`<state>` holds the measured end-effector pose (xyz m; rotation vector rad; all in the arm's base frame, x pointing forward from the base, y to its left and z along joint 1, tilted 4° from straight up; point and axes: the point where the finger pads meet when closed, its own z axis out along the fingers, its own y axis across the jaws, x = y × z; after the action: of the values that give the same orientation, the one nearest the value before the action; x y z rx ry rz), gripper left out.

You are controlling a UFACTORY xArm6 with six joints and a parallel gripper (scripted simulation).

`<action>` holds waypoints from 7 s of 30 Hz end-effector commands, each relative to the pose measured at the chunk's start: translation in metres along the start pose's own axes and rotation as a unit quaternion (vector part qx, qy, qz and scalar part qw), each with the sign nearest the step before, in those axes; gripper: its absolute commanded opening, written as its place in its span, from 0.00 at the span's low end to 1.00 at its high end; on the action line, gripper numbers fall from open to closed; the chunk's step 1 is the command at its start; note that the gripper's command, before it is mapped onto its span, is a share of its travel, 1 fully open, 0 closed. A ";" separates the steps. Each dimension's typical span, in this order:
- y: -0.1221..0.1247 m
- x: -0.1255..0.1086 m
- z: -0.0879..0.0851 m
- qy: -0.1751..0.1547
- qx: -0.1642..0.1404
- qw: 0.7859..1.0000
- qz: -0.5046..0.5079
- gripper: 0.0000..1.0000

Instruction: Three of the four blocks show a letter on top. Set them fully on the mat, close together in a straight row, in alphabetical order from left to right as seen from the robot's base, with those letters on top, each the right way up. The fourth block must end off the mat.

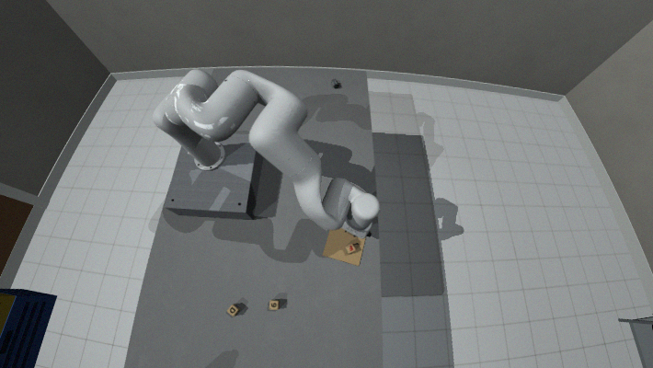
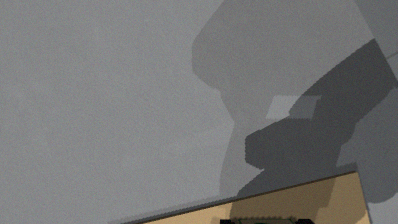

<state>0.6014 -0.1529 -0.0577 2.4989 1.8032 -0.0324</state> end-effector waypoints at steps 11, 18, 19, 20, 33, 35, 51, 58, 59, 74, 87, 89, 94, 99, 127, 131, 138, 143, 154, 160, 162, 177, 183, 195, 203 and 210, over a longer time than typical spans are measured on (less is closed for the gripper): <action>0.002 0.000 0.003 0.000 -0.003 1.000 0.000 0.28; 0.002 0.000 0.003 0.000 -0.003 1.000 0.000 0.28; 0.002 0.000 0.003 0.000 -0.003 1.000 0.000 0.28; 0.002 0.000 0.003 0.000 -0.003 1.000 0.000 0.28; 0.002 0.000 0.003 0.000 -0.003 1.000 0.000 0.28; 0.002 0.000 0.003 0.000 -0.003 1.000 0.000 0.28; 0.002 0.000 0.004 0.000 -0.003 1.000 0.000 0.28; 0.002 0.000 0.006 0.000 -0.003 1.000 0.000 0.28; 0.002 0.000 0.006 0.000 -0.003 1.000 0.000 0.28; 0.002 0.000 0.007 0.000 -0.003 1.000 0.000 0.28; 0.002 0.000 0.007 0.000 -0.003 1.000 0.000 0.28; 0.002 0.000 0.007 0.000 -0.003 1.000 0.000 0.28; 0.002 0.000 0.007 0.000 -0.003 1.000 0.000 0.28; 0.002 0.000 0.007 0.000 -0.003 1.000 0.000 0.28; 0.002 0.000 0.006 0.000 -0.003 1.000 0.000 0.48; 0.002 0.000 0.000 0.000 -0.003 1.000 0.000 0.48; 0.002 0.000 -0.020 0.000 -0.003 1.000 0.000 0.48; 0.002 0.000 -0.047 0.000 -0.003 1.000 0.000 0.48; 0.002 0.000 -0.081 0.000 -0.003 1.000 0.000 0.48; 0.002 0.000 -0.083 0.000 -0.003 1.000 0.000 1.00; 0.002 0.000 -0.083 0.000 -0.003 1.000 0.000 1.00; 0.002 0.000 -0.083 0.000 -0.003 1.000 0.000 1.00; 0.004 -0.004 -0.083 0.000 -0.003 1.000 -0.030 1.00; 0.014 -0.026 -0.082 0.000 -0.003 0.981 -0.196 1.00; 0.020 -0.040 -0.081 -0.001 -0.003 0.954 -0.301 1.00; 0.025 -0.054 -0.081 -0.001 -0.003 0.918 -0.397 1.00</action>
<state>0.6045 -0.1996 0.0242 1.7218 2.5585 -0.0744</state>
